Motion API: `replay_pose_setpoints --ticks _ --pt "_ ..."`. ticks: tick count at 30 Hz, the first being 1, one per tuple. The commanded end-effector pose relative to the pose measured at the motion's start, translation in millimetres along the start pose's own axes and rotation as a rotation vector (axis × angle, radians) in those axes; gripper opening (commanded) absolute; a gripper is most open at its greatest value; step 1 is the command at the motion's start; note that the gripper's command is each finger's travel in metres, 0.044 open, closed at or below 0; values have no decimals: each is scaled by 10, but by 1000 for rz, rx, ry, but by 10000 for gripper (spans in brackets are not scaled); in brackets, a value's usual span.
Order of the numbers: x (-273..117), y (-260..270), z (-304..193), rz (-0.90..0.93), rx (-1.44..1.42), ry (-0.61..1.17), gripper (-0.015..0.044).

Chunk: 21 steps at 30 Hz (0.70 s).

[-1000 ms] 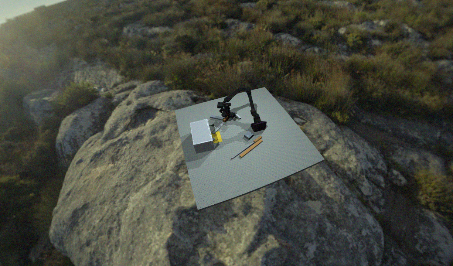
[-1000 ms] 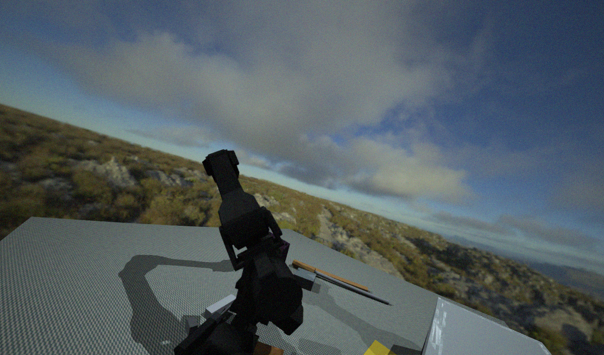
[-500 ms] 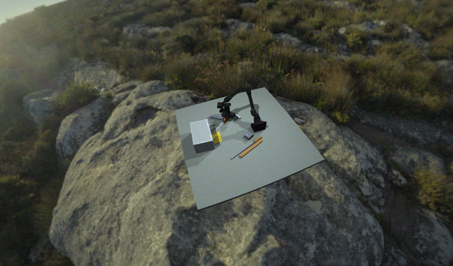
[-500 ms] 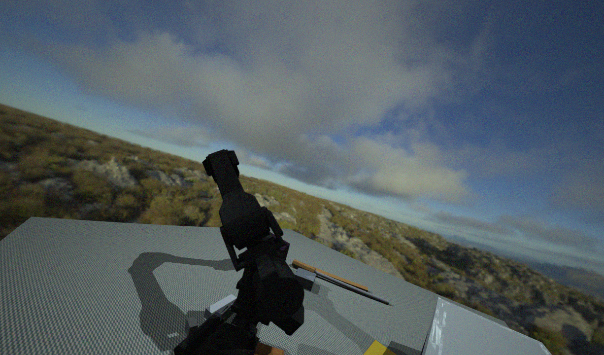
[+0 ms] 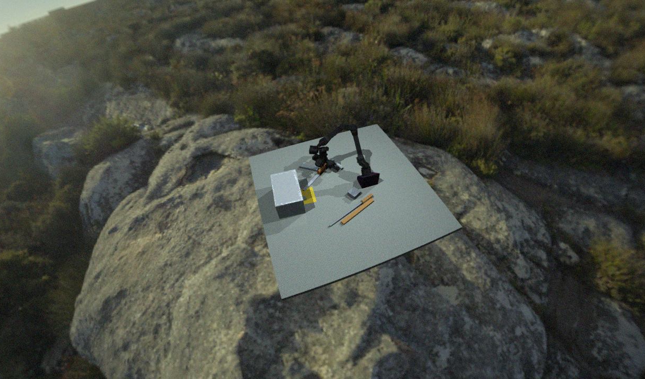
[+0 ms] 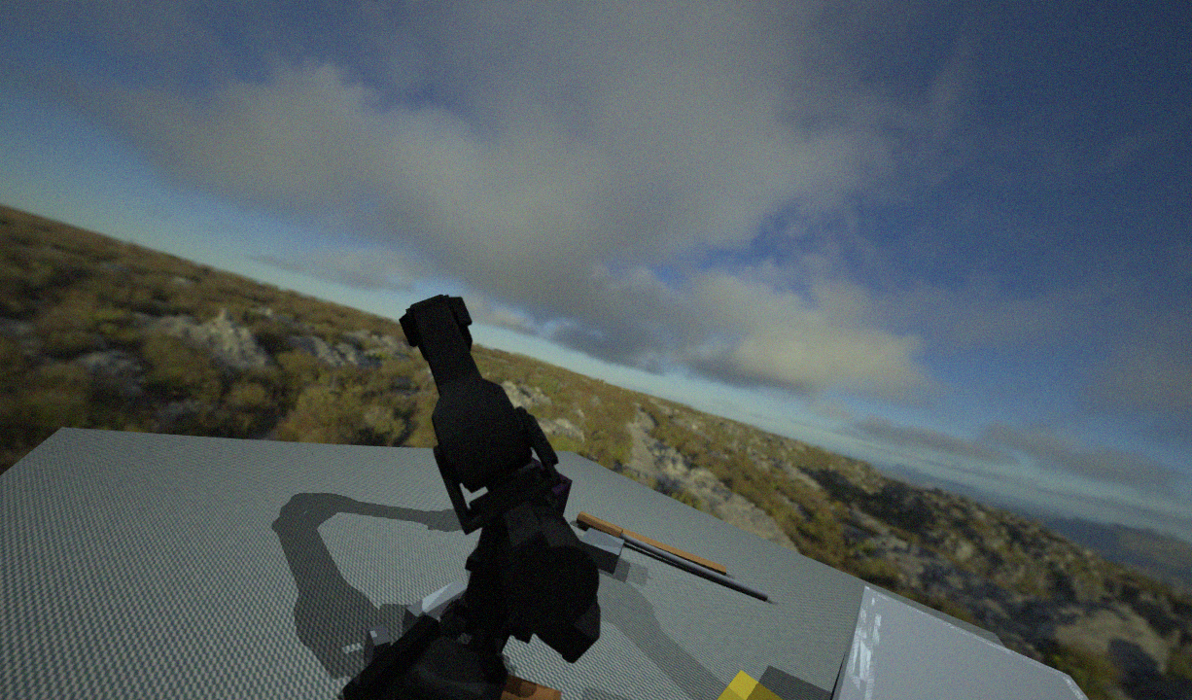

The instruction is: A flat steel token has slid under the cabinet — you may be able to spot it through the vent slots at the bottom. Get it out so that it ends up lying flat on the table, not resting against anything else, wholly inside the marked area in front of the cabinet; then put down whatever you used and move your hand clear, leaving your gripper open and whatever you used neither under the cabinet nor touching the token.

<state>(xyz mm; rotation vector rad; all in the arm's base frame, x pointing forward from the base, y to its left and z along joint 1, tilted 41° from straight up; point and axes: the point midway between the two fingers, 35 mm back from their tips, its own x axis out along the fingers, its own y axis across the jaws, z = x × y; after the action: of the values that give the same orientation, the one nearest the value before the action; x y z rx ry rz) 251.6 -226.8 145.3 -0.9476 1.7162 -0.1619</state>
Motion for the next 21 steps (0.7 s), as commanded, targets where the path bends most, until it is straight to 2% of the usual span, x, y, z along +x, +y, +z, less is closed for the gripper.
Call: replay_pose_setpoints --ticks 1,5,9,18,21 --pt "29 15 -14 3 -7 1 270" --pt "44 22 -23 3 -9 2 270" --pt "16 -4 -9 -3 -1 0 165" --pt "16 -4 -9 -3 -1 0 105" --pt "16 -4 -9 -3 -1 0 26"
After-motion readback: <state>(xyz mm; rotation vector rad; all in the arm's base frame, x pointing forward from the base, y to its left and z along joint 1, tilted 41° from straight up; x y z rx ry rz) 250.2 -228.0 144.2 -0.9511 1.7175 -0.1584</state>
